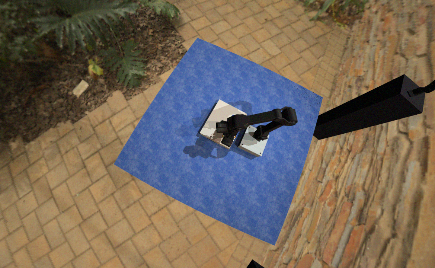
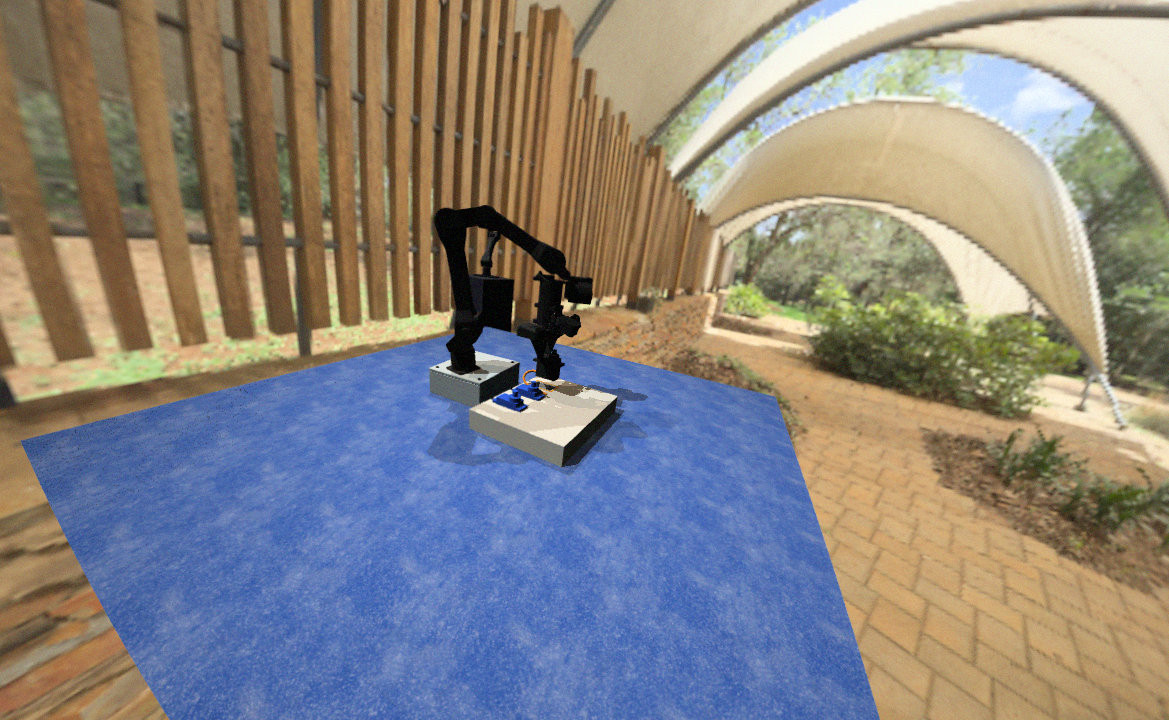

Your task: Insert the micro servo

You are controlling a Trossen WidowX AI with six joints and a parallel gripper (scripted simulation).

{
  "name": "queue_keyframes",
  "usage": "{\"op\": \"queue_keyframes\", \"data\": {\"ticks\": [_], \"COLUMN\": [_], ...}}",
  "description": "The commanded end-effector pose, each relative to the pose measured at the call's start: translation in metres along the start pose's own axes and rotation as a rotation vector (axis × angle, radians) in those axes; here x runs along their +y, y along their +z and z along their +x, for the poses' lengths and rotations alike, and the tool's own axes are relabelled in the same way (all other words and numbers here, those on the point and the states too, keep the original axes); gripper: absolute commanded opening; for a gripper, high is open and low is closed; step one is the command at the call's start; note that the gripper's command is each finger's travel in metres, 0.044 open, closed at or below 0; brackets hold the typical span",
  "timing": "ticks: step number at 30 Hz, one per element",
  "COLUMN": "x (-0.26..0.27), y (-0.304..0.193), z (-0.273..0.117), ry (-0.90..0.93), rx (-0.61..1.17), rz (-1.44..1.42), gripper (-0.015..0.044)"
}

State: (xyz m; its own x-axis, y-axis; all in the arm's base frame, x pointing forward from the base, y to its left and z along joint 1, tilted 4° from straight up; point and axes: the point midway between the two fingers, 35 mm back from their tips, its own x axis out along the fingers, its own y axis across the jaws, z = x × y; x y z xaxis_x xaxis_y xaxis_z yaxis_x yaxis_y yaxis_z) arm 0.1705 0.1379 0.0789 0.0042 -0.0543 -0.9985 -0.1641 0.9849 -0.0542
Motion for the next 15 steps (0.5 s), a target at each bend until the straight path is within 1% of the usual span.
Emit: {"op": "queue_keyframes", "data": {"ticks": [1, 15], "x": [0.000, 0.000], "y": [-0.007, -0.008], "z": [0.000, 0.018], "ry": [0.005, 0.005], "rx": [-0.003, -0.002], "rz": [0.008, 0.008], "gripper": [0.0000, 0.0000]}}
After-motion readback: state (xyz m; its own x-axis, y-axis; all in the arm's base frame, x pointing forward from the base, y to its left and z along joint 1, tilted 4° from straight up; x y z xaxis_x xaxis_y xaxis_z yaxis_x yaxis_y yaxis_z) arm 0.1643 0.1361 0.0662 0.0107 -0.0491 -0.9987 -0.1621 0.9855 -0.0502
